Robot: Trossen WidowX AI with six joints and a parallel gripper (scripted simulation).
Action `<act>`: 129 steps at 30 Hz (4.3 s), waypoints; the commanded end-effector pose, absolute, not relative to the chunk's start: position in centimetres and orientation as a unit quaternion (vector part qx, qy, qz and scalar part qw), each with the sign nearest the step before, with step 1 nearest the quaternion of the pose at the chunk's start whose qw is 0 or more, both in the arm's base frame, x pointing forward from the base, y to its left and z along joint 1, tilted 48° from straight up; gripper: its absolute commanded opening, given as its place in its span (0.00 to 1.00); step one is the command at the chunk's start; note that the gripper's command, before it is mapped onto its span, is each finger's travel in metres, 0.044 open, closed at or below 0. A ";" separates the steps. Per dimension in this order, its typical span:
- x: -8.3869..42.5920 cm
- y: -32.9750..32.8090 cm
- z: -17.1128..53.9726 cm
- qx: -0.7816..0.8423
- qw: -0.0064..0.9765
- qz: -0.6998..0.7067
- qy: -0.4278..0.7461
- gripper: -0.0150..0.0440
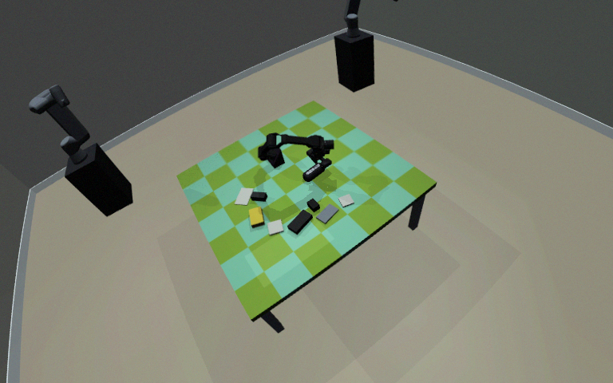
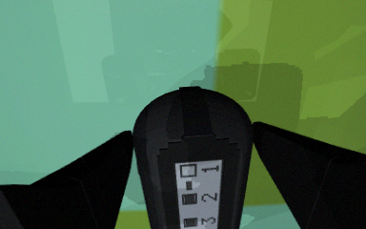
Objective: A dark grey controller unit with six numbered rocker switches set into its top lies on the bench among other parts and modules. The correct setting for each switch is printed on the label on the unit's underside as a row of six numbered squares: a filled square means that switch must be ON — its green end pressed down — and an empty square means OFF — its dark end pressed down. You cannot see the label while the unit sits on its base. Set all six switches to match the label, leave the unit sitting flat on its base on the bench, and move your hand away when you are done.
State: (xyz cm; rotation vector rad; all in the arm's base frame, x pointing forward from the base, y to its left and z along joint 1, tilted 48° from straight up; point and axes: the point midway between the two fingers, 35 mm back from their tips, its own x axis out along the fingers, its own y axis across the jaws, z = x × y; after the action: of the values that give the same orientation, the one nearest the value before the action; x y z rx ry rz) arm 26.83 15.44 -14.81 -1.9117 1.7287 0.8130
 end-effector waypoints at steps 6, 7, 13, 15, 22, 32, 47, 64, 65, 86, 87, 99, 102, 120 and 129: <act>27.0 16.2 -13.8 -0.690 0.226 0.292 0.622 0.82; 27.0 16.2 -13.7 -0.690 0.226 0.292 0.622 0.82; 27.0 16.4 -13.3 -0.690 0.226 0.292 0.622 0.82; 27.0 16.5 -13.2 -0.690 0.226 0.292 0.622 0.82; 27.0 16.6 -12.8 -0.690 0.226 0.293 0.622 0.82; 26.8 16.7 -12.1 -0.690 0.225 0.293 0.622 0.82; 26.8 17.0 -11.2 -0.690 0.225 0.293 0.622 0.82; 26.8 17.3 -9.9 -0.690 0.225 0.293 0.622 0.82; 26.8 17.3 -9.8 -0.690 0.225 0.293 0.622 0.82; 26.8 17.5 -8.1 -0.690 0.225 0.293 0.622 0.82; 26.9 17.5 -8.1 -0.690 0.225 0.293 0.622 0.82; 26.9 17.5 -7.1 -0.690 0.225 0.293 0.622 0.82; 26.9 17.5 -6.9 -0.690 0.224 0.293 0.622 0.82; 27.0 17.4 -5.4 -0.690 0.224 0.293 0.623 0.82; 27.1 17.2 -4.7 -0.690 0.224 0.293 0.623 0.82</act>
State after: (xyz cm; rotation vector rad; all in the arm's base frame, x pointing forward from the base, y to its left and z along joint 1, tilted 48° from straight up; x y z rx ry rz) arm 26.94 17.31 -5.32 -1.9001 1.7245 0.8117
